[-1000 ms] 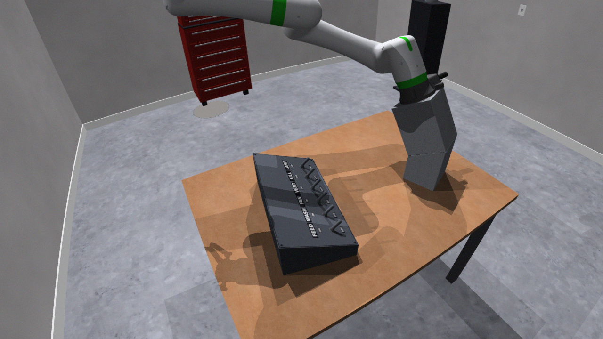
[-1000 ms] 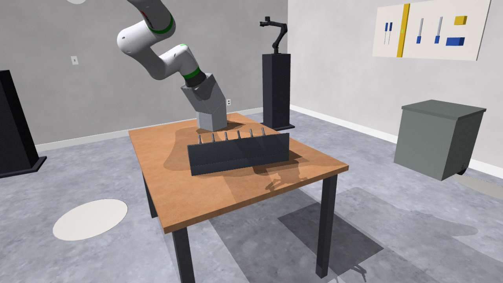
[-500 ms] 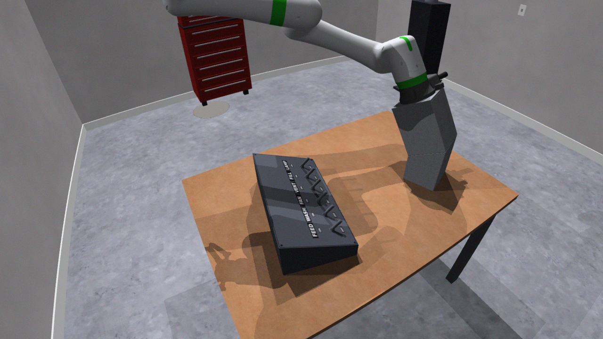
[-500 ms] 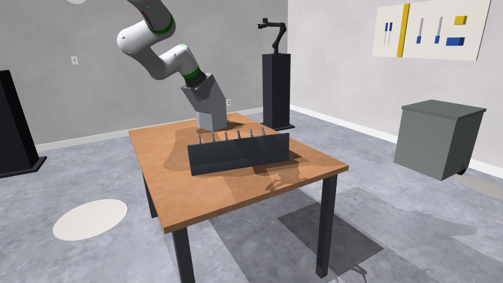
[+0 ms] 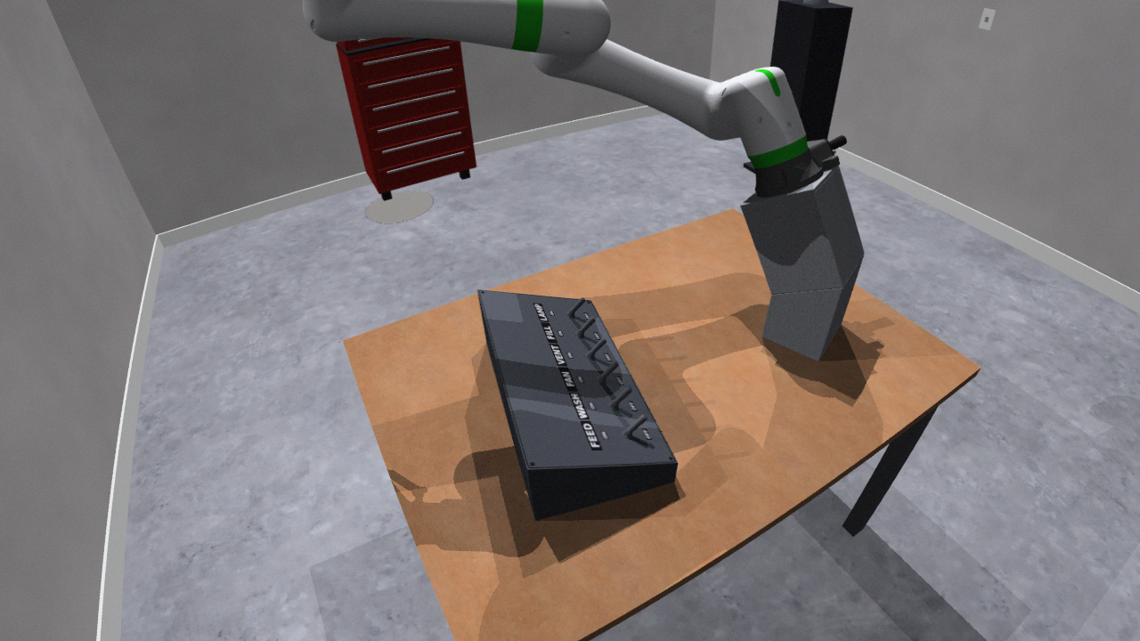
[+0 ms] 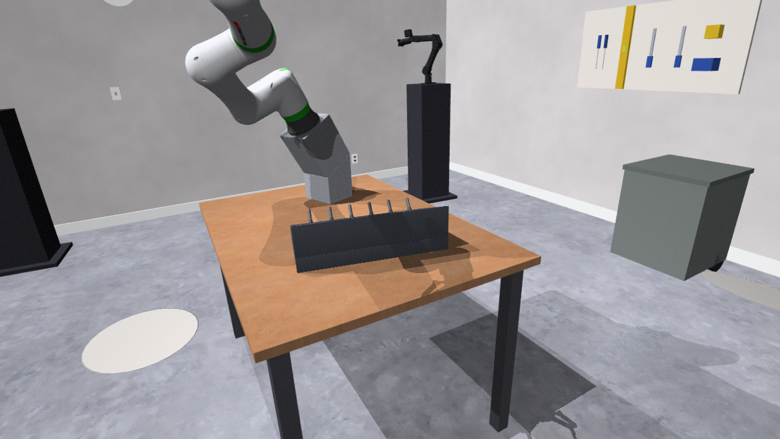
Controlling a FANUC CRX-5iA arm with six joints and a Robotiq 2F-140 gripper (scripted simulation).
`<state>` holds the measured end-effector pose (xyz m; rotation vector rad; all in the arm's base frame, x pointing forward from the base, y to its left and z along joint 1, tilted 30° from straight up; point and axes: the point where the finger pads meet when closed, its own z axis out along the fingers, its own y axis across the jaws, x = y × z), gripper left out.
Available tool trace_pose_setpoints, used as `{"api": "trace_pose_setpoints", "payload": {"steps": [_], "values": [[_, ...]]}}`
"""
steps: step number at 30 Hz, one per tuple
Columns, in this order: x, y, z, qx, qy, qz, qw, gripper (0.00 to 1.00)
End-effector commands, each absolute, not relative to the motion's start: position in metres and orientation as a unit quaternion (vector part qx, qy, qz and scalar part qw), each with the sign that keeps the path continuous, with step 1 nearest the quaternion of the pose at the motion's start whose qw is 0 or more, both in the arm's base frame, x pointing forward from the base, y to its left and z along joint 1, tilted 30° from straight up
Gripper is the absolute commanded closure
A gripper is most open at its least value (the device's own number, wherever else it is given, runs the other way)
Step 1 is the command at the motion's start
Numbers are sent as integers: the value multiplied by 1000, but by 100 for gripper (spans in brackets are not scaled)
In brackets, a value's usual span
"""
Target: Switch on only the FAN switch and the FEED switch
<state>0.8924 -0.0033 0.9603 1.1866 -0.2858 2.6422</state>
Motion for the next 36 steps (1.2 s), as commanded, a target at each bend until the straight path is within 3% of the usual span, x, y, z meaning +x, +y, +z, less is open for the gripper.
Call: {"api": "trace_pose_setpoints", "payload": {"steps": [1, 6, 12, 16, 21, 26, 27, 30, 36], "values": [[917, 20, 924, 435, -105, 889, 92, 0], [930, 33, 904, 452, -108, 882, 79, 0], [971, 88, 820, 514, -118, 849, 38, 0], [971, 88, 820, 514, -118, 849, 38, 0], [993, 134, 746, 564, -124, 817, 10, 0], [993, 135, 744, 564, -124, 817, 10, 0], [1001, 162, 701, 591, -126, 797, -3, 0], [1001, 162, 701, 591, -126, 797, -3, 0], [1006, 210, 618, 647, -129, 751, -22, 0]]}}
